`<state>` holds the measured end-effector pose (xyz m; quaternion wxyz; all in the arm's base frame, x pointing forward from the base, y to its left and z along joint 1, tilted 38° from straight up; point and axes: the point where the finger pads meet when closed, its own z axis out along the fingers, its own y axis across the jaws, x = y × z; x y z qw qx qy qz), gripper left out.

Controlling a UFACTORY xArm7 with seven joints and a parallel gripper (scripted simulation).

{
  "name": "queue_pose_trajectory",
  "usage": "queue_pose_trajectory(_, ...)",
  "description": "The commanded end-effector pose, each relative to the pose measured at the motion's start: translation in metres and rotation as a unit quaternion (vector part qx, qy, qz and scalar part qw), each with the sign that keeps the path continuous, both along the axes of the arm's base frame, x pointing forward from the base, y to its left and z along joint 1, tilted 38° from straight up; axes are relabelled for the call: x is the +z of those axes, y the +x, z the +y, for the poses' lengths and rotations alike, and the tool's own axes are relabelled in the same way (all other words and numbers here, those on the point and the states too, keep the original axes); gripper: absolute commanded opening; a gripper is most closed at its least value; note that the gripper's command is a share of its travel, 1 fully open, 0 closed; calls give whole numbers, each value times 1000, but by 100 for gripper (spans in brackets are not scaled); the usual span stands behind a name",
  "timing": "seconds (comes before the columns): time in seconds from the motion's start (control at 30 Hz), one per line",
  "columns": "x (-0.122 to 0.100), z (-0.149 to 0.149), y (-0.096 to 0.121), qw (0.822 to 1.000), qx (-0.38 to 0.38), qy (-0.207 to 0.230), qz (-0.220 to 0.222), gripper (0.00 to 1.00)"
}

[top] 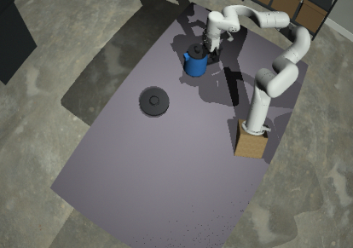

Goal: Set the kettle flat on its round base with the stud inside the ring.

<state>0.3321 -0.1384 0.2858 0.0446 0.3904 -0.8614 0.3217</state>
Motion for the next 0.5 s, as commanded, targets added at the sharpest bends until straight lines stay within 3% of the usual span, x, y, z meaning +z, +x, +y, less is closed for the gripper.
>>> queue_pose_trajectory(0.0, 1, 1, 1, 1000, 1, 0, -1, 81)
queue_pose_trajectory(0.37, 1, 1, 1, 1000, 1, 0, -1, 81)
queue_pose_trajectory(0.4, 1, 1, 1, 1000, 1, 0, -1, 0)
queue_pose_trajectory(0.47, 1, 1, 1, 1000, 1, 0, -1, 0)
